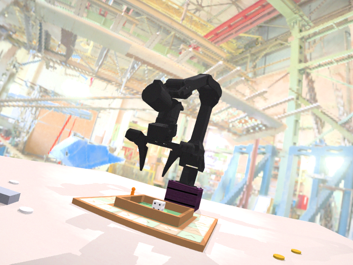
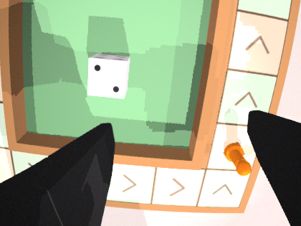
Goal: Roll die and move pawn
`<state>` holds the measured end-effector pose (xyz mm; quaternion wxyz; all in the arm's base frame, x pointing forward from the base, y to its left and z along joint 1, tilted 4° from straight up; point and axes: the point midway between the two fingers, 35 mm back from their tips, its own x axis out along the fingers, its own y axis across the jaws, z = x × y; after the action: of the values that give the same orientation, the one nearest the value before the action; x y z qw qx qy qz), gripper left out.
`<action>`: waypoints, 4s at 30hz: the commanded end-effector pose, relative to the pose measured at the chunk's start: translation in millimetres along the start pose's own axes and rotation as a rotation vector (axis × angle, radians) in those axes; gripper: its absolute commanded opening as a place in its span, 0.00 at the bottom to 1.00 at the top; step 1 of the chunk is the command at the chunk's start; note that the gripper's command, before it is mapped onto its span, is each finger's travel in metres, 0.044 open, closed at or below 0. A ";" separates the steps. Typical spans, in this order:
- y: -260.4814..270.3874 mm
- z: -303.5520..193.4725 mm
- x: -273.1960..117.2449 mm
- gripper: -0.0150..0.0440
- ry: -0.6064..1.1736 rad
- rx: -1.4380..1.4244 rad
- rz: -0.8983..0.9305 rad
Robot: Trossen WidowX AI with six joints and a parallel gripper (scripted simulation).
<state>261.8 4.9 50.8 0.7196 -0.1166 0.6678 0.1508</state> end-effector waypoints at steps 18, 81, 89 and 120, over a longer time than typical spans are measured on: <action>-55.3 -69.2 22.3 0.59 0.069 -0.380 0.031; -64.6 -60.8 13.9 0.25 0.068 -0.380 0.030; -62.8 -61.6 -39.9 0.25 0.068 -0.380 0.030; -75.5 21.4 31.9 0.25 0.062 -0.381 0.028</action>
<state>299.4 -59.4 26.5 0.6574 -0.2458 0.6537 0.2831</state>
